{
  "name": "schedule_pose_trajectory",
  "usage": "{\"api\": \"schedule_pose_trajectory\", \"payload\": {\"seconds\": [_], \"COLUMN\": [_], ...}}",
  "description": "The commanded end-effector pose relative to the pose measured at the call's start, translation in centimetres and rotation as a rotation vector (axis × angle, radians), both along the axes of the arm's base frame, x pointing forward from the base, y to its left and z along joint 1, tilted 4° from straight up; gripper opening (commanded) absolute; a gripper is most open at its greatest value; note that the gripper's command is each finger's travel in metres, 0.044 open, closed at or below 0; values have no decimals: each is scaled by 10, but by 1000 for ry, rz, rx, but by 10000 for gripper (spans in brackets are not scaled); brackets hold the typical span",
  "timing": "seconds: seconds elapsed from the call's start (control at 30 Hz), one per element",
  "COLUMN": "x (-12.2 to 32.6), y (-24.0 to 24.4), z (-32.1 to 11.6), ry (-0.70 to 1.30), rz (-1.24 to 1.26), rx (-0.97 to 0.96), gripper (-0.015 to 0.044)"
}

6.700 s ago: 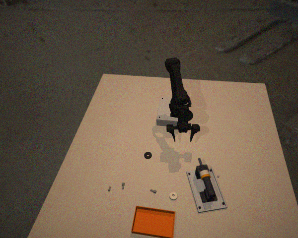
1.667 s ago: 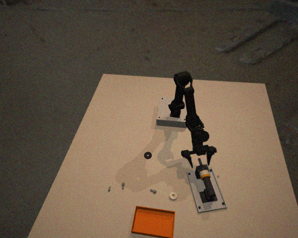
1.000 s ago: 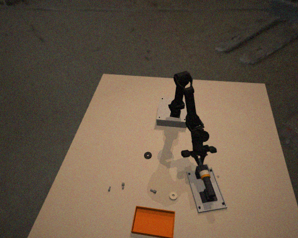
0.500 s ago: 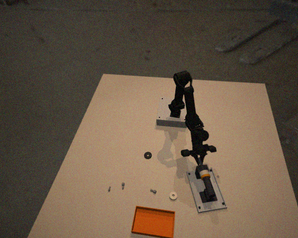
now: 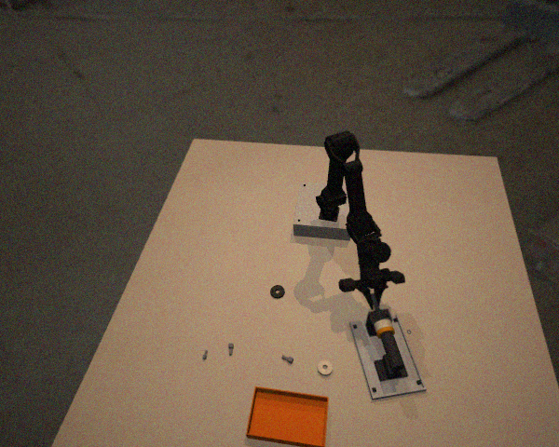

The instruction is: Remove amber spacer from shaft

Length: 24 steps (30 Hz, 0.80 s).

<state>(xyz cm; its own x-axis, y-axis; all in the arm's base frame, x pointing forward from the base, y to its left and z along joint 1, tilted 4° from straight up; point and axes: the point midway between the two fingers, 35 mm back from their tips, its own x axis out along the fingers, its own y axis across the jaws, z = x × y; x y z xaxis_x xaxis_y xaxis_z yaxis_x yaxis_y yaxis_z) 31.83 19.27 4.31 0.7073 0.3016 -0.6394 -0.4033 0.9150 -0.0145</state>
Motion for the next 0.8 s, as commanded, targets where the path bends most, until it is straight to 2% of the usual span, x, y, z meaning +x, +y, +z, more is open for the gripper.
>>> {"api": "schedule_pose_trajectory", "payload": {"seconds": [0.0, 0.77], "x": [-3, -7], "y": [-2, -3], "z": [0, -1], "ry": [2, 2], "rz": [-3, -3], "rx": [0, 0], "gripper": [0, 0]}}
